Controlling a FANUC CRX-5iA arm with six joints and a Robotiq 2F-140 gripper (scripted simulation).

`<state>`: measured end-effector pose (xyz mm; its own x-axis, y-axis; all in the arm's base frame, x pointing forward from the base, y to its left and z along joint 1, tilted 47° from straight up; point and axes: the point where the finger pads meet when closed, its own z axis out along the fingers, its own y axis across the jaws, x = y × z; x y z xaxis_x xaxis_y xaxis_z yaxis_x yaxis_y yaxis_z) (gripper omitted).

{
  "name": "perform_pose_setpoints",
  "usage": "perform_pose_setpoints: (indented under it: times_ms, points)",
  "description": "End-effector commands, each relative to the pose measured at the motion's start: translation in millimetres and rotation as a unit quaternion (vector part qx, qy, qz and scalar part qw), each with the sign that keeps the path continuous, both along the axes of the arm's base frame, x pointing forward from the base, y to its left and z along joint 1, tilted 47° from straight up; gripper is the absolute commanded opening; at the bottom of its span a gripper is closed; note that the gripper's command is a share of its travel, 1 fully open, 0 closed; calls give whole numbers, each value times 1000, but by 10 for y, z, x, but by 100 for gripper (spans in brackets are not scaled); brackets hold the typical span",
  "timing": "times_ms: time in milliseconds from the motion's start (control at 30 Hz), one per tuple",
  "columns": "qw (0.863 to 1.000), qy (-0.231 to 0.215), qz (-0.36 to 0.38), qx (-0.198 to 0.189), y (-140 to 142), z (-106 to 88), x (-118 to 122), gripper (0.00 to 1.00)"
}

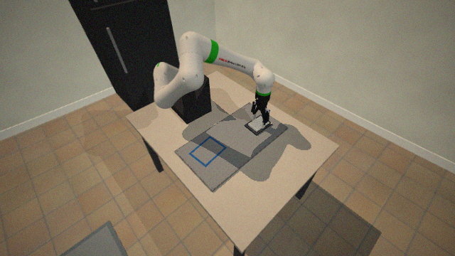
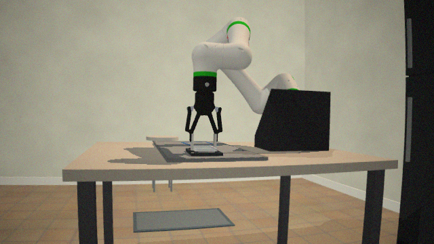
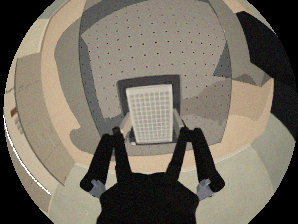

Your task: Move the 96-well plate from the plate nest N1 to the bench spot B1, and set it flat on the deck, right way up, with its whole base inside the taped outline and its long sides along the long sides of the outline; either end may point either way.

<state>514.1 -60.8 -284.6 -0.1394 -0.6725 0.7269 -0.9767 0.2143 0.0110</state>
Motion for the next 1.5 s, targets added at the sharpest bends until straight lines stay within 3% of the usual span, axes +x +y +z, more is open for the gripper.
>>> perform_pose_setpoints:
  times_ms: [0,333,1467]
  points:
    - [1000,0,0,0,0,-2,-1,0]
    - [1000,0,0,0,23,21,4,0]
    - [1000,0,0,0,378,365,86,0]
